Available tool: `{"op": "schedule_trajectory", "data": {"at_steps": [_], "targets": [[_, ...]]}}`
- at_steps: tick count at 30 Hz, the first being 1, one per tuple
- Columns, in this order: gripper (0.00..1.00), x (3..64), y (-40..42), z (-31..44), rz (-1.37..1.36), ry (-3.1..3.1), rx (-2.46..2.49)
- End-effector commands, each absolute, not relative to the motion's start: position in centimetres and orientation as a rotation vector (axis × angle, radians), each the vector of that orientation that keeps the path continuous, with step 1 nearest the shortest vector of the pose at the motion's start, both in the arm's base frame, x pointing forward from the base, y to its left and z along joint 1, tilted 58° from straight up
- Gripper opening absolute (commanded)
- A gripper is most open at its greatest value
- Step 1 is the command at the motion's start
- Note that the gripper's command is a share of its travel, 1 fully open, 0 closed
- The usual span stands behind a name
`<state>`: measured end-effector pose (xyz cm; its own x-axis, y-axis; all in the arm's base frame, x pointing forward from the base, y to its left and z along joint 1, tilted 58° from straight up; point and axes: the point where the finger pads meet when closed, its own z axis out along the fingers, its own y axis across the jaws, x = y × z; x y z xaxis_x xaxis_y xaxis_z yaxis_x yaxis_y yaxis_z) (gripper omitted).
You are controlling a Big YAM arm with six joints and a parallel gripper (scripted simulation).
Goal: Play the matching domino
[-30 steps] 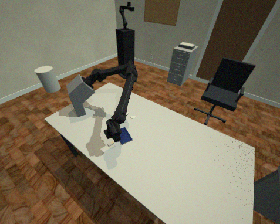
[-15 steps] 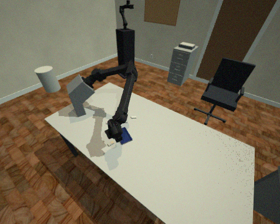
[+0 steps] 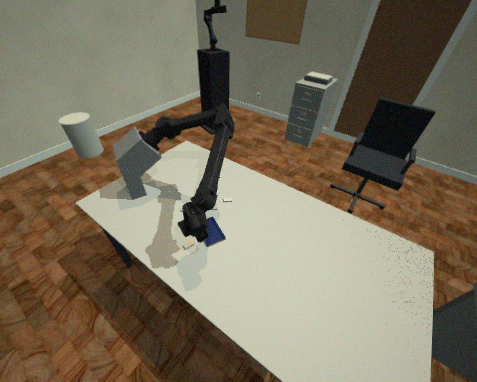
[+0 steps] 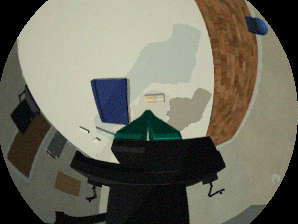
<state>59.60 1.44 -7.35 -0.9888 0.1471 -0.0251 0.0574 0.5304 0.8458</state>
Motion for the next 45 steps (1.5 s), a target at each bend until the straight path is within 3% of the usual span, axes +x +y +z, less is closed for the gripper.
{"op": "schedule_trajectory", "data": {"at_steps": [1, 45], "targets": [[0.00, 59.9, -0.4, -7.9, 1.461, 2.652, 0.201], [0.00, 59.8, 0.7, -7.7, 1.461, 2.656, 0.171]]}}
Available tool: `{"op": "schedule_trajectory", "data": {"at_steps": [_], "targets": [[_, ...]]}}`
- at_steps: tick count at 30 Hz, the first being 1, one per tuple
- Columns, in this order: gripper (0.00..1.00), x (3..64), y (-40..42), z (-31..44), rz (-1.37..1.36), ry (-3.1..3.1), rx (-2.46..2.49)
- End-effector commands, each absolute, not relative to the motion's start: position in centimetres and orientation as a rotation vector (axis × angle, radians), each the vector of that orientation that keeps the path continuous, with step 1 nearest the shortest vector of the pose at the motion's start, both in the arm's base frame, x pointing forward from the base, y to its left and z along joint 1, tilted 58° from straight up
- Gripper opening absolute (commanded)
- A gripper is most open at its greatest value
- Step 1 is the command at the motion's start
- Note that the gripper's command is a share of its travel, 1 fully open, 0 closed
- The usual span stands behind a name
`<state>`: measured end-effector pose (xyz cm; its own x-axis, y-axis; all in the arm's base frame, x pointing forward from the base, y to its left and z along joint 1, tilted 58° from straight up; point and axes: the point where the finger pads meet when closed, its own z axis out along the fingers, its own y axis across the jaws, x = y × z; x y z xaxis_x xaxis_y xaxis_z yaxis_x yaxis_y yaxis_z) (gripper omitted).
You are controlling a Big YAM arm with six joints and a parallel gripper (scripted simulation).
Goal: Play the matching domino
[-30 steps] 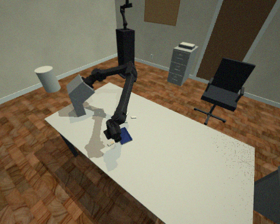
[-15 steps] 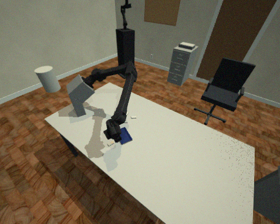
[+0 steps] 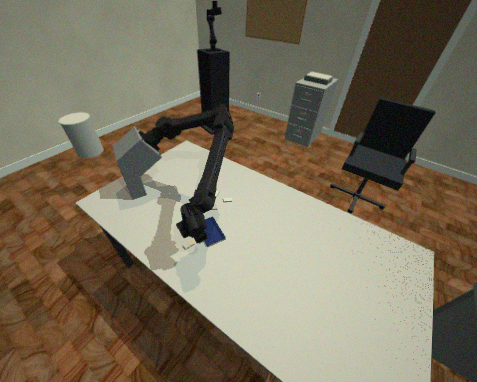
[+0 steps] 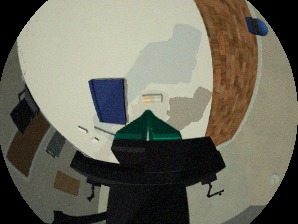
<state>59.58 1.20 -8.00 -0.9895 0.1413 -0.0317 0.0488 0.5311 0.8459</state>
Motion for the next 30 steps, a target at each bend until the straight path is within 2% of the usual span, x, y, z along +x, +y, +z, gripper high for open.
{"op": "schedule_trajectory", "data": {"at_steps": [1, 2, 11, 19, 30], "targets": [[0.00, 59.8, 0.7, -7.7, 1.461, 2.656, 0.171], [0.42, 59.5, 0.8, -8.1, 1.442, 2.640, 0.109], [0.42, 56.8, 1.4, -11.3, 1.256, 2.441, -0.408], [0.42, 56.0, 1.7, -11.7, 1.280, 2.471, -0.367], [0.42, 57.1, 2.6, -10.7, 1.043, 2.167, -0.883]]}}
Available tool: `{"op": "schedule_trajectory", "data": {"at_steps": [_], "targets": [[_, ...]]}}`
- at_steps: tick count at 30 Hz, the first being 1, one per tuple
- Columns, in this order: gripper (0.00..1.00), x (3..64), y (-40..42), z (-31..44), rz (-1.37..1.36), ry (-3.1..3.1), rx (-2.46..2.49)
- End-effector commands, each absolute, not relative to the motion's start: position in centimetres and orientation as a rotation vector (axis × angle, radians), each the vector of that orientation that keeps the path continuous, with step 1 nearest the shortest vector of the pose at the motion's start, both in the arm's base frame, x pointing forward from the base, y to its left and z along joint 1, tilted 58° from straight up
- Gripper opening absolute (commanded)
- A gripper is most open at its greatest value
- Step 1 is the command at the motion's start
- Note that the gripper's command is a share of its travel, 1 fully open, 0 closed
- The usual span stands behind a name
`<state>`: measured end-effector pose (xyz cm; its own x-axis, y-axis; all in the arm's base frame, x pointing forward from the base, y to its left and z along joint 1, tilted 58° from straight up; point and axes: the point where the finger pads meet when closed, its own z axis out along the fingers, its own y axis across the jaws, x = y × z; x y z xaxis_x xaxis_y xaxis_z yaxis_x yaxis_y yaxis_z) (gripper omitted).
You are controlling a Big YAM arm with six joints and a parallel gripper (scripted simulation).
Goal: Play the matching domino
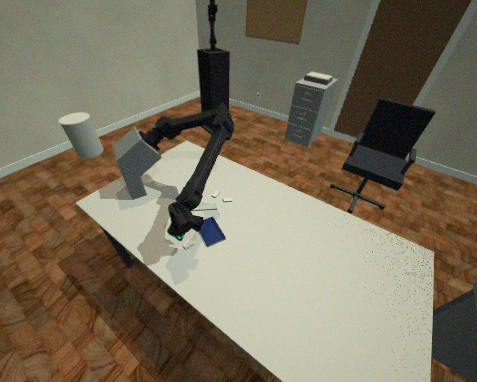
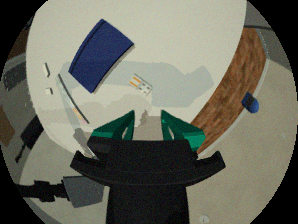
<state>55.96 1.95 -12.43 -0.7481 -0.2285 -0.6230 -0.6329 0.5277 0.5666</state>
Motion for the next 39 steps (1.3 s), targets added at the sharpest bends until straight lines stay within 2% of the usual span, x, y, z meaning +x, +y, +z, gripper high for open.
{"op": "schedule_trajectory", "data": {"at_steps": [1, 6, 16, 23, 32, 39], "targets": [[0.42, 57.1, 2.6, -10.7, 1.043, 2.167, -0.883], [0.42, 56.3, 1.7, -11.8, 1.062, 2.209, -0.819], [0.42, 57.2, 3.8, -9.9, 0.805, 1.829, -1.287], [0.42, 56.5, 2.2, -11.0, 0.821, 1.889, -1.216], [0.42, 57.3, 4.9, -9.6, 0.607, 1.514, -1.579], [0.42, 57.3, 4.9, -9.6, 0.607, 1.512, -1.580]]}}
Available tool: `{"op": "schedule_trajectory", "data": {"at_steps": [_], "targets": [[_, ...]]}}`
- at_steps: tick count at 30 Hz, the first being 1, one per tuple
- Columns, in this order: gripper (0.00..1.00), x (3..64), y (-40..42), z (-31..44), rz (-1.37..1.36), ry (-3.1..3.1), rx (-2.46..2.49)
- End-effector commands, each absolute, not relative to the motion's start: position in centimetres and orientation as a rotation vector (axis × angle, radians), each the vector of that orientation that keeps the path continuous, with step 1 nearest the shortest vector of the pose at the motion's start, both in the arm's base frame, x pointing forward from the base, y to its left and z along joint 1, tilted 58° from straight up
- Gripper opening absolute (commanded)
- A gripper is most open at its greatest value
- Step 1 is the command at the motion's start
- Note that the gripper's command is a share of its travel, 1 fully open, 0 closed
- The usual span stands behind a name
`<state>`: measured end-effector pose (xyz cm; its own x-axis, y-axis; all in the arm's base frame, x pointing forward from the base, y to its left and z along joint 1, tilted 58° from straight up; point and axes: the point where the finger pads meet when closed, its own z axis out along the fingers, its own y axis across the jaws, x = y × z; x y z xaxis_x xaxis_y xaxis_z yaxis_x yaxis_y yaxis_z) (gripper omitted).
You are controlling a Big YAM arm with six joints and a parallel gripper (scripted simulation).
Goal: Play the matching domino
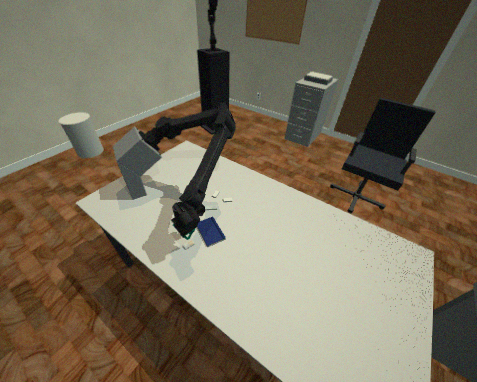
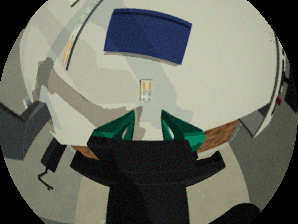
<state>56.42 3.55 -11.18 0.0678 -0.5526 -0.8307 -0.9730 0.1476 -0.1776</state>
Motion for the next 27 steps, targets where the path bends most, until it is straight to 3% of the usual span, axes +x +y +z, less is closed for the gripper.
{"op": "schedule_trajectory", "data": {"at_steps": [1, 27], "targets": [[0.42, 56.7, 3.1, -10.8, 0.636, 1.607, -1.496], [0.42, 57.2, 5.4, -9.3, 0.633, 1.547, -1.557]]}}
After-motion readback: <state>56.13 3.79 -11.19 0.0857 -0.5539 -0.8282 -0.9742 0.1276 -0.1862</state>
